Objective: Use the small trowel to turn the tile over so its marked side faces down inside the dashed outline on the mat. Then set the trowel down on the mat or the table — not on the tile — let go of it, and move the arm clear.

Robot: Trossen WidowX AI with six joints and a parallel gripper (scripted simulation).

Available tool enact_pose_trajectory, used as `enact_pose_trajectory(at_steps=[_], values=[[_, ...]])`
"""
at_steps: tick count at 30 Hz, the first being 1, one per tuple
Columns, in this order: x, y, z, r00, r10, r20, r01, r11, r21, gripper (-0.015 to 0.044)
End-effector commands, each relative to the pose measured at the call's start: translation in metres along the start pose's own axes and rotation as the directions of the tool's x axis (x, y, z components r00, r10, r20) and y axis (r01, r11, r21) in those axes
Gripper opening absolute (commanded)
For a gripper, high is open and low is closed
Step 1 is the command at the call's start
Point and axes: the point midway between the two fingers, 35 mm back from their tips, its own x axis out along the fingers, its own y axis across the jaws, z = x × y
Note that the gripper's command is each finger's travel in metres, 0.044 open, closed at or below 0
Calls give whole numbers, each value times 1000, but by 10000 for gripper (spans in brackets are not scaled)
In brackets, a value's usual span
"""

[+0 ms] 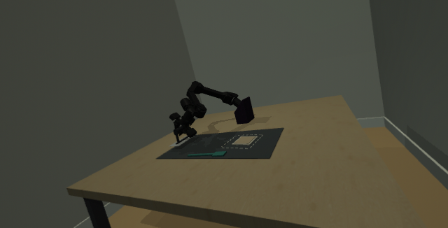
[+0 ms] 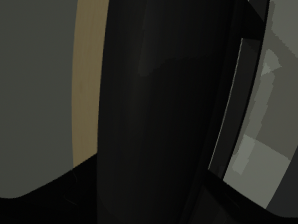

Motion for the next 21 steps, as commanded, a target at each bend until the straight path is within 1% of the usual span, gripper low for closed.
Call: enact_pose_trajectory(at_steps=[1,15,21], values=[[3,-2,-2,1000,-1,11,1,1000,16,0],[17,-16,-2,999,-8,50,6,1000,28,0],[17,-16,-2,999,-8,50,6,1000,28,157]])
